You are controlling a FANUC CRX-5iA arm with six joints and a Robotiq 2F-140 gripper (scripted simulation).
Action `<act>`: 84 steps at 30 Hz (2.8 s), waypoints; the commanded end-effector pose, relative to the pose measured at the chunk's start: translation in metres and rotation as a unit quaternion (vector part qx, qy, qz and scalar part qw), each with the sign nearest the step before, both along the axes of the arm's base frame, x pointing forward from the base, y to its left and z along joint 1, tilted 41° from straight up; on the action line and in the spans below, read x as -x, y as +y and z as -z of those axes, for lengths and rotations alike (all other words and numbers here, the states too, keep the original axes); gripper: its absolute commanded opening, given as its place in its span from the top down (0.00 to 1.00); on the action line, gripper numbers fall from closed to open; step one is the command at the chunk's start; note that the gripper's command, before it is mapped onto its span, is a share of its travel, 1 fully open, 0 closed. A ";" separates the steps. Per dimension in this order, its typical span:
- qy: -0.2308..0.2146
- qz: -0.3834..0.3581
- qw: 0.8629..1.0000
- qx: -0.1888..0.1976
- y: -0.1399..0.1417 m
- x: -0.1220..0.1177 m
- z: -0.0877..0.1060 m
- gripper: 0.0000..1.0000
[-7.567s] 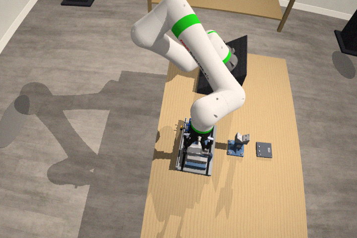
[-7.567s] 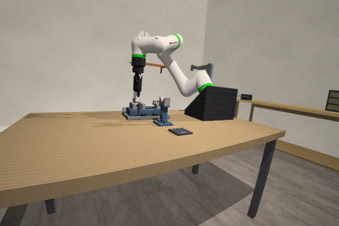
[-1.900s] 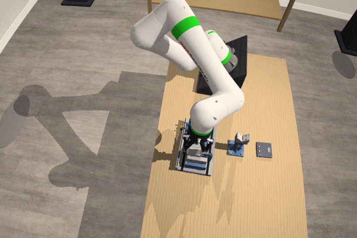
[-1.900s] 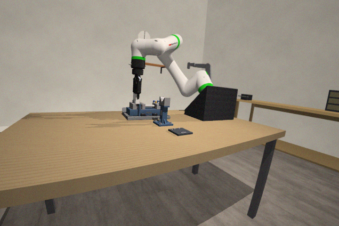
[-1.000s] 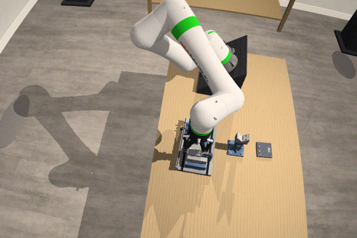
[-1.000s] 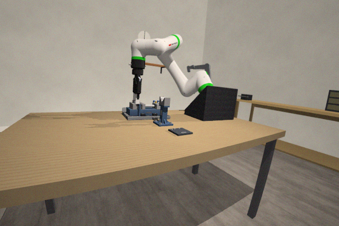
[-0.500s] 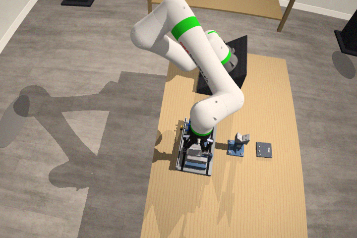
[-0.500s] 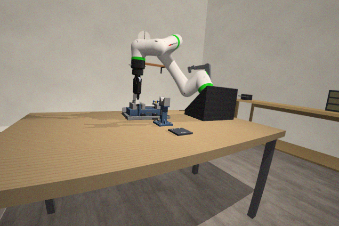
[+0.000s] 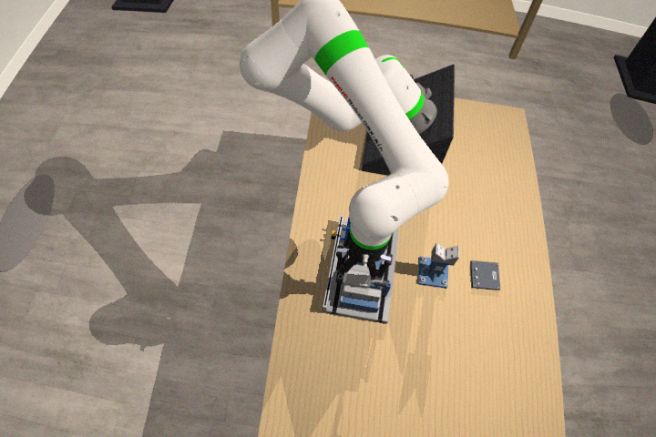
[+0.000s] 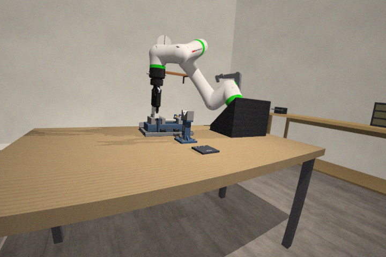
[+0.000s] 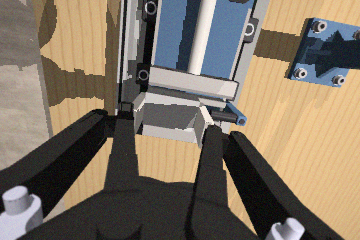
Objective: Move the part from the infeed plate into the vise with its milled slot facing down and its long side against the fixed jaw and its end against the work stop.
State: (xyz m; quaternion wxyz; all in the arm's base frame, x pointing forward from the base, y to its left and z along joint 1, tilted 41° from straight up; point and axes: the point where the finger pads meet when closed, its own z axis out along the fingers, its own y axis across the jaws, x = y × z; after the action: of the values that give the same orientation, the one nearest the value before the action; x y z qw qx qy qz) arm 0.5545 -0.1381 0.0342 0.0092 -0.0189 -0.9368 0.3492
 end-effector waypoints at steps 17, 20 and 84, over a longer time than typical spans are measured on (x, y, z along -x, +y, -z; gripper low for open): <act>0.000 0.000 1.000 0.000 0.000 0.000 0.000 1.00; 0.000 0.000 1.000 0.000 0.000 0.000 0.000 1.00; 0.000 0.000 1.000 0.000 0.033 -0.002 -0.038 0.53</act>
State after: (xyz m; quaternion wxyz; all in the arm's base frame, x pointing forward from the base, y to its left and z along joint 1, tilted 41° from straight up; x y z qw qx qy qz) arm 0.5558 -0.1101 0.0665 0.0091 -0.0188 -0.9368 0.3492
